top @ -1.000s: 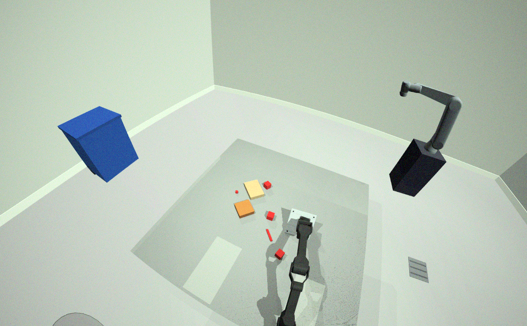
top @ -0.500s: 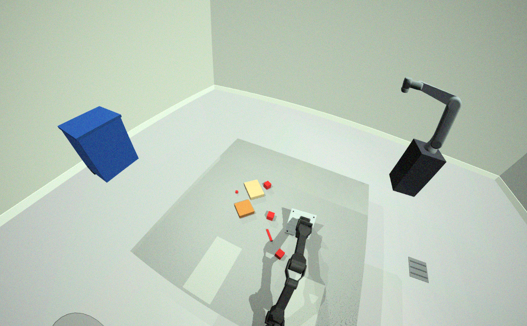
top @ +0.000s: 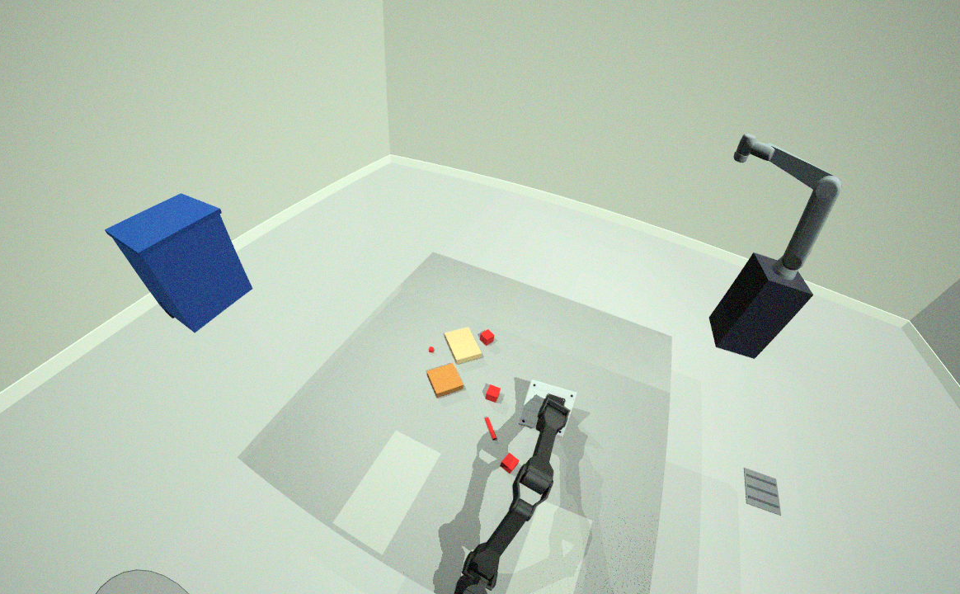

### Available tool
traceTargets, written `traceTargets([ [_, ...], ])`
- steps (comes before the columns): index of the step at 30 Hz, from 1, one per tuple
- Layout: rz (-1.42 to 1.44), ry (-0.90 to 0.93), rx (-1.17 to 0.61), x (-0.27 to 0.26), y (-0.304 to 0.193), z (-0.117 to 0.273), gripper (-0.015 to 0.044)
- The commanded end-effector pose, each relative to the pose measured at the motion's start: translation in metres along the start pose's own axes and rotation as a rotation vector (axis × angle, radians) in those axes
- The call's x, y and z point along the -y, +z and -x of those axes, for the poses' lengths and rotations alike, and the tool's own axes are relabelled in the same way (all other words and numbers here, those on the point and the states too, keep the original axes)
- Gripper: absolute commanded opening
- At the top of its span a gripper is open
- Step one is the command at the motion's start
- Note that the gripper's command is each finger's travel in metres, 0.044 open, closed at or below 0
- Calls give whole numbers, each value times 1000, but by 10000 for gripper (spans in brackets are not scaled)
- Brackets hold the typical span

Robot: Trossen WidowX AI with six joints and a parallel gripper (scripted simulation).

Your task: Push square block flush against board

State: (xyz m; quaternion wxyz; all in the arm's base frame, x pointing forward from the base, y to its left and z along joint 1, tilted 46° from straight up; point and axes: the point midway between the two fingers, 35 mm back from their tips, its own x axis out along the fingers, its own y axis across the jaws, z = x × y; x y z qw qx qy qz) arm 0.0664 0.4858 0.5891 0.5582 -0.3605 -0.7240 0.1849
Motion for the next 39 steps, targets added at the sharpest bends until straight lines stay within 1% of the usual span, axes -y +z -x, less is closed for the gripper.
traceTargets([
  [1, -34, 48, -28, -16, -16, 7, 0],
  [18, -149, 203, -177, -62, -102, 44, 0],
  [36, -204, 387, -364, -112, -194, 108, 0],
  [39, -242, 388, -377, -109, -195, 110, 0],
])
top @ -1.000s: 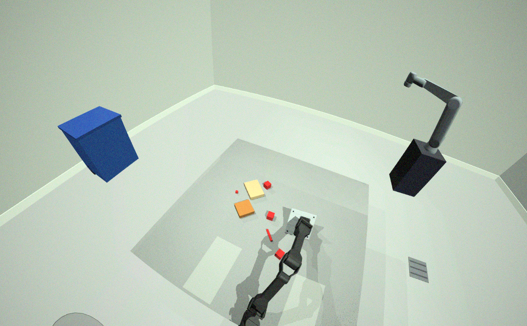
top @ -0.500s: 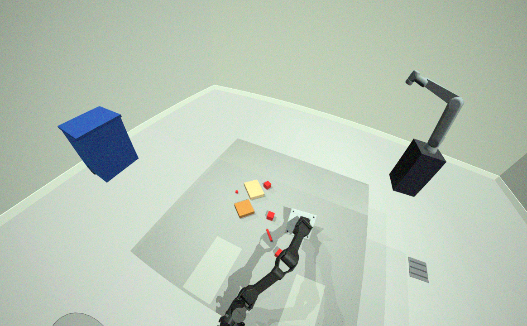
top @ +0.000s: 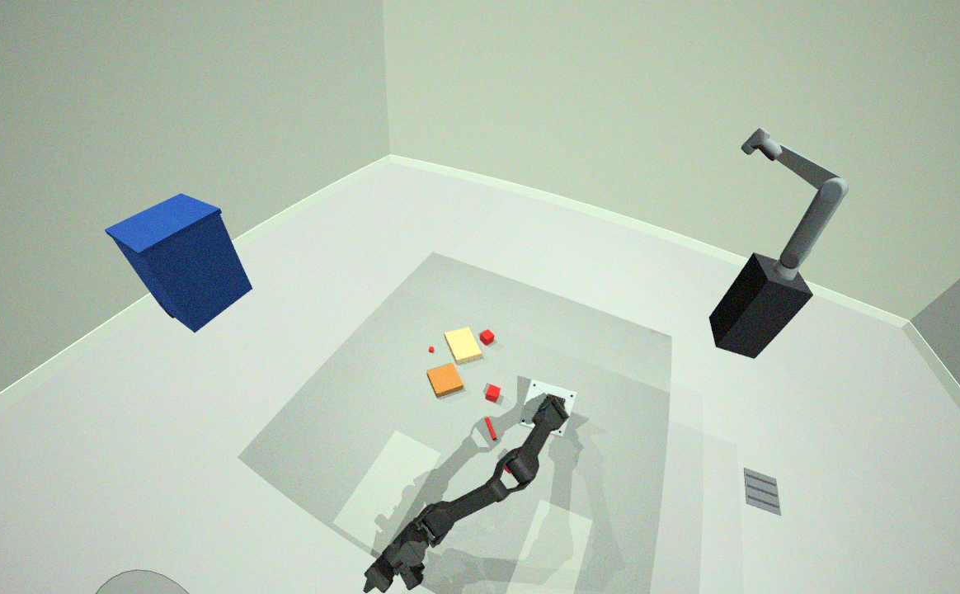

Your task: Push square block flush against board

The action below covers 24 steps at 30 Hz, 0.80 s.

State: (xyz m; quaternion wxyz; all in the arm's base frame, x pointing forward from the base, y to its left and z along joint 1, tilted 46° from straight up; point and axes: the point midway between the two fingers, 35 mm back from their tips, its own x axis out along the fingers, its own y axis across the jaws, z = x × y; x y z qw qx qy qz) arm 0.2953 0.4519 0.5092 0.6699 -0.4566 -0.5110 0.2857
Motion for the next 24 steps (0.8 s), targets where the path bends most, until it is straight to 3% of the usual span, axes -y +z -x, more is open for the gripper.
traceTargets([
  [1, -54, 29, -8, -6, -3, 3, 0],
  [24, -342, 271, -362, -93, -168, 61, 0],
])
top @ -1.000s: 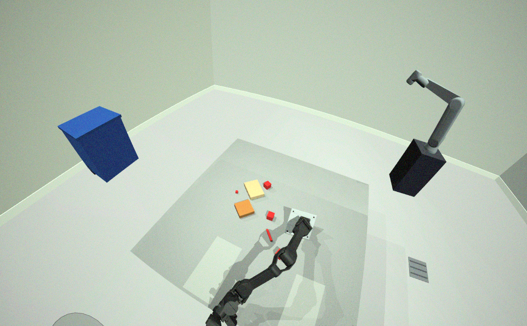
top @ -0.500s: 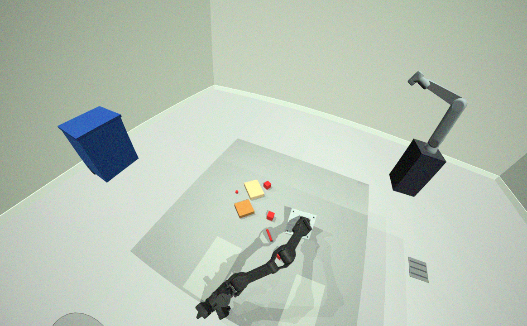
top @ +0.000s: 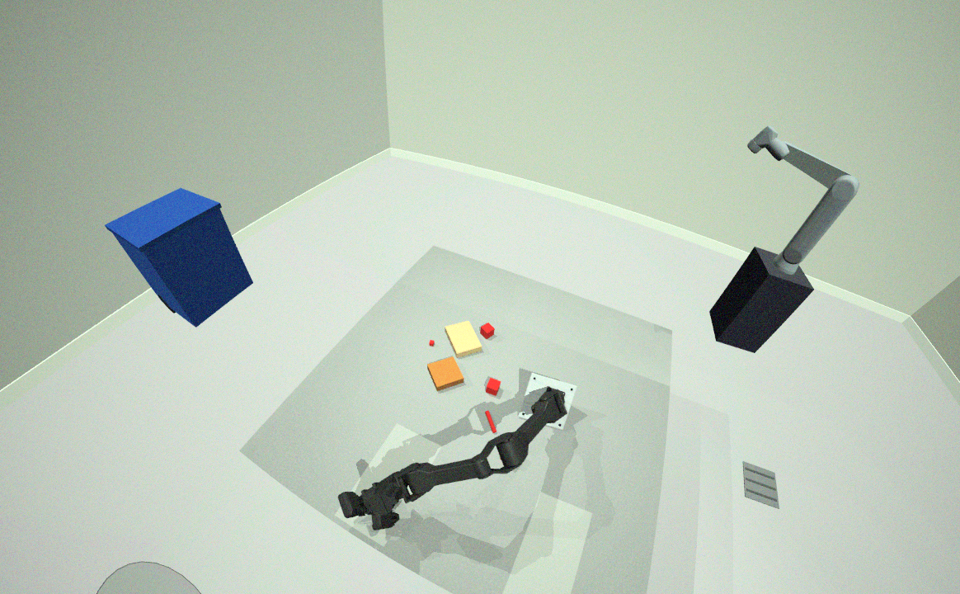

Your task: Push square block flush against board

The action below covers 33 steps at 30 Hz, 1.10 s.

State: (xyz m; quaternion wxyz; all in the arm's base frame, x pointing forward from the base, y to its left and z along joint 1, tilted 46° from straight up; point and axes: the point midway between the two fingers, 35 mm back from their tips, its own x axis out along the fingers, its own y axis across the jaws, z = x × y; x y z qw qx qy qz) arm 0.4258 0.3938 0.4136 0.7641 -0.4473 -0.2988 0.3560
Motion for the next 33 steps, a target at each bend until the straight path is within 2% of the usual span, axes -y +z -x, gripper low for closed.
traceTargets([
  [1, -61, 55, -68, -17, -37, 2, 0],
  [15, -267, 171, -314, -54, -157, 29, 0],
  [33, -614, 264, -648, -104, -299, 113, 0],
])
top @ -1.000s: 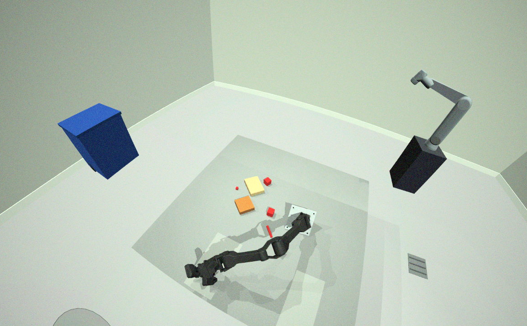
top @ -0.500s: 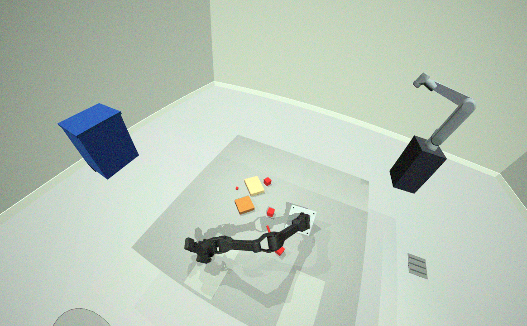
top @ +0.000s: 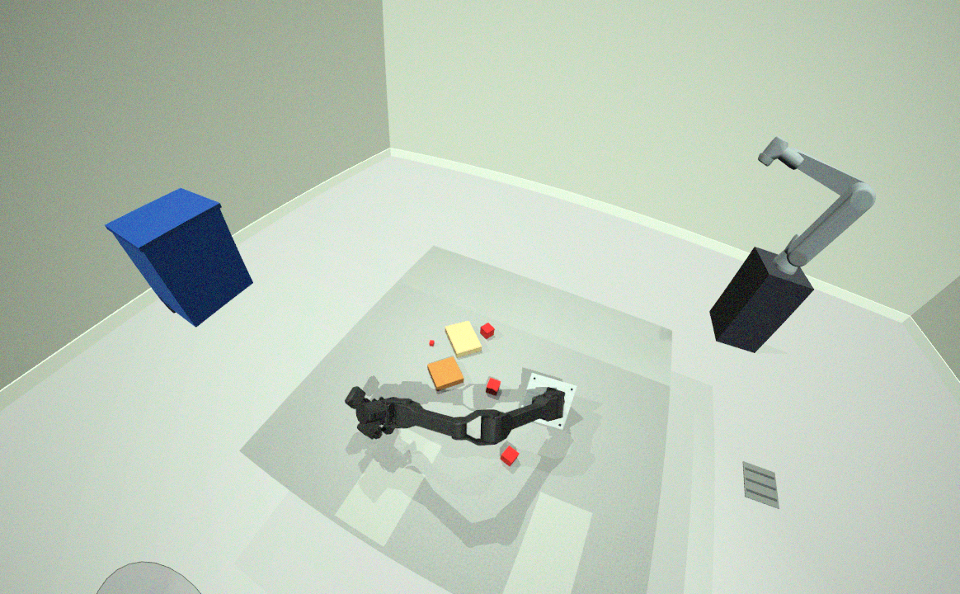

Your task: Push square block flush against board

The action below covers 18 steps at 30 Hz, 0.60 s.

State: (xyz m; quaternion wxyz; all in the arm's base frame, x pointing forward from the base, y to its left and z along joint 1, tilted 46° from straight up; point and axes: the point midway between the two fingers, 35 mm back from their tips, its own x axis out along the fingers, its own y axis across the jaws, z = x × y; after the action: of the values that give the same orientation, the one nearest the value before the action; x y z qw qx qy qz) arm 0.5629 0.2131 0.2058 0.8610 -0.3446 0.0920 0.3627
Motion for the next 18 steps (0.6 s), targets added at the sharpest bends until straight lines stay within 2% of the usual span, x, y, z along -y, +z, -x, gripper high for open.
traceTargets([
  [1, -94, 39, -74, -4, -40, -3, 0],
  [18, -542, 108, -374, -6, -199, 23, 0],
])
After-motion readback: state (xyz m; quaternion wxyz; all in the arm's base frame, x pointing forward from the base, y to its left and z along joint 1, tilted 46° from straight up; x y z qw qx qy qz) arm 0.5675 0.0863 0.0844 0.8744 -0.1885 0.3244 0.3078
